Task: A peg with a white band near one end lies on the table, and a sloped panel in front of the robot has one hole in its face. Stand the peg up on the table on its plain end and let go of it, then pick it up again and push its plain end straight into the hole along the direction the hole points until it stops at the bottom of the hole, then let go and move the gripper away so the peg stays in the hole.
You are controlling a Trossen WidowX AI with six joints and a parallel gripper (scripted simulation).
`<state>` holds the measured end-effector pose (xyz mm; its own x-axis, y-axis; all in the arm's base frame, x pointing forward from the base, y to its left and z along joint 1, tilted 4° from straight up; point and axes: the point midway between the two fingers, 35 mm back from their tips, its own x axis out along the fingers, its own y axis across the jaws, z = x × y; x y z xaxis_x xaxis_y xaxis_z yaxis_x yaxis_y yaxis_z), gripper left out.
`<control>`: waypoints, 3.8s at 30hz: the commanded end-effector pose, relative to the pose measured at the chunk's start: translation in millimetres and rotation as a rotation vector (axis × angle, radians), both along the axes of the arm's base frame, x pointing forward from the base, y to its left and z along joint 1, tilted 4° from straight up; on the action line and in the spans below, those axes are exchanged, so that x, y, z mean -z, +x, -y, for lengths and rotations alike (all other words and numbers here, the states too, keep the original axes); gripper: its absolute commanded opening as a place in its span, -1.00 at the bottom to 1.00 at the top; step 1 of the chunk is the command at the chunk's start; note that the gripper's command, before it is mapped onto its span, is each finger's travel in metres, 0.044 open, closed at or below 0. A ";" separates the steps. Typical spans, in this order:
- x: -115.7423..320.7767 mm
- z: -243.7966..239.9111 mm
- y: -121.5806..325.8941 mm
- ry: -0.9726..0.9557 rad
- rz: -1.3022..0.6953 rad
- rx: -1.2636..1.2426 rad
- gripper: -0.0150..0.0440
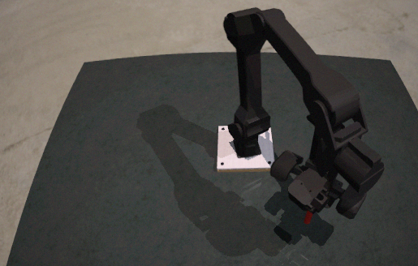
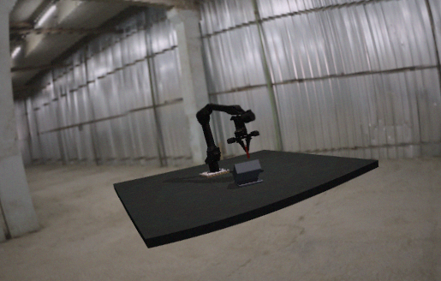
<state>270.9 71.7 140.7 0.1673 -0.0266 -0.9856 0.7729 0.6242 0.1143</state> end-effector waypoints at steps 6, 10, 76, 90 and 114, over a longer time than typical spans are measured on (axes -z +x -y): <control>-6.3 15.2 13.0 -0.008 0.077 0.097 -0.49; -9.2 22.2 18.4 -0.010 0.110 0.139 -0.49; 1.4 110.8 83.4 -0.036 0.427 0.537 -0.49; 15.6 115.2 91.7 -0.035 0.428 0.541 -0.49; 19.2 116.4 93.9 -0.037 0.430 0.548 -0.49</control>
